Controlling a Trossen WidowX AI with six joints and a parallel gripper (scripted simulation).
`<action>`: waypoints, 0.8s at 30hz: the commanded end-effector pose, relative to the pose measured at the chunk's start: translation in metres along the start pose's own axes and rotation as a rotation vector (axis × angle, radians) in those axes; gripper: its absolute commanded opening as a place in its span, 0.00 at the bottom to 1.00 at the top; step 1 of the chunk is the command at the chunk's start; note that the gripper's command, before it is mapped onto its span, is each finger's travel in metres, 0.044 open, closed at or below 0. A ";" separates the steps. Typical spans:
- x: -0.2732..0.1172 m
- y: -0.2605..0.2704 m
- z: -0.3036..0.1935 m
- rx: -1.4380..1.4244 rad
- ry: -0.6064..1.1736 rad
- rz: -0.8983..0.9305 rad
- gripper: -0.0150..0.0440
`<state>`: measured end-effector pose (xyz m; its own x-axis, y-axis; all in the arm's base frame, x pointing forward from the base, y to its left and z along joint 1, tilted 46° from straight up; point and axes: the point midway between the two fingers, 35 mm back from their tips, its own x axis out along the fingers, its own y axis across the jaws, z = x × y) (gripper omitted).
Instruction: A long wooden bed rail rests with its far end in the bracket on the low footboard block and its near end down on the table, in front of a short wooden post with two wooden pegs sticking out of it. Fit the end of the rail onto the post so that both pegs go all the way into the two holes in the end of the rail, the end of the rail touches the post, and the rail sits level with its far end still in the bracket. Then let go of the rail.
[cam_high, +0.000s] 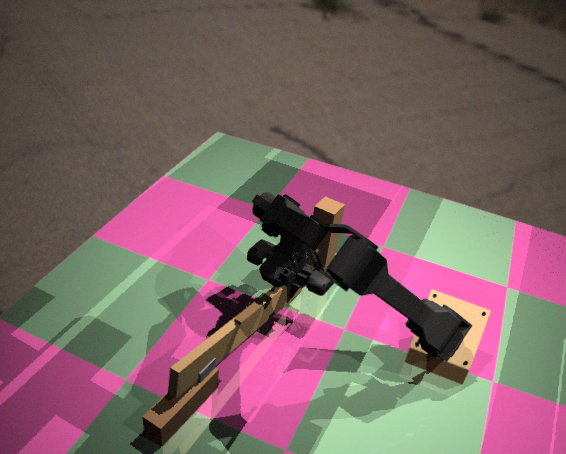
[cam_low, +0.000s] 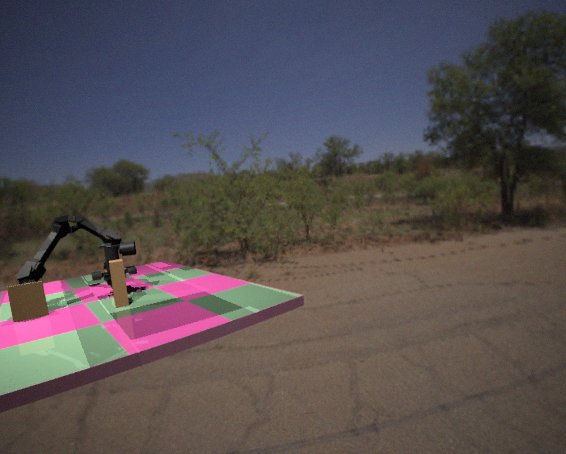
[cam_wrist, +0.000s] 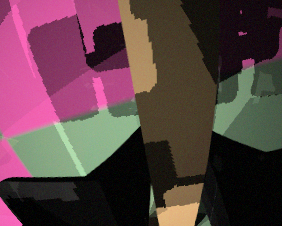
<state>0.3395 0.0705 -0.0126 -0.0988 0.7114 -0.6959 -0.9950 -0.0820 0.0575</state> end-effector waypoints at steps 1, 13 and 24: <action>0.000 0.000 0.000 0.002 -0.005 -0.001 0.25; -0.007 -0.001 0.000 0.002 -0.005 -0.001 0.25; -0.012 -0.003 0.000 0.002 -0.004 -0.001 0.25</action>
<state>0.3386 0.0654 -0.0084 -0.1132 0.7075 -0.6976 -0.9935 -0.0883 0.0717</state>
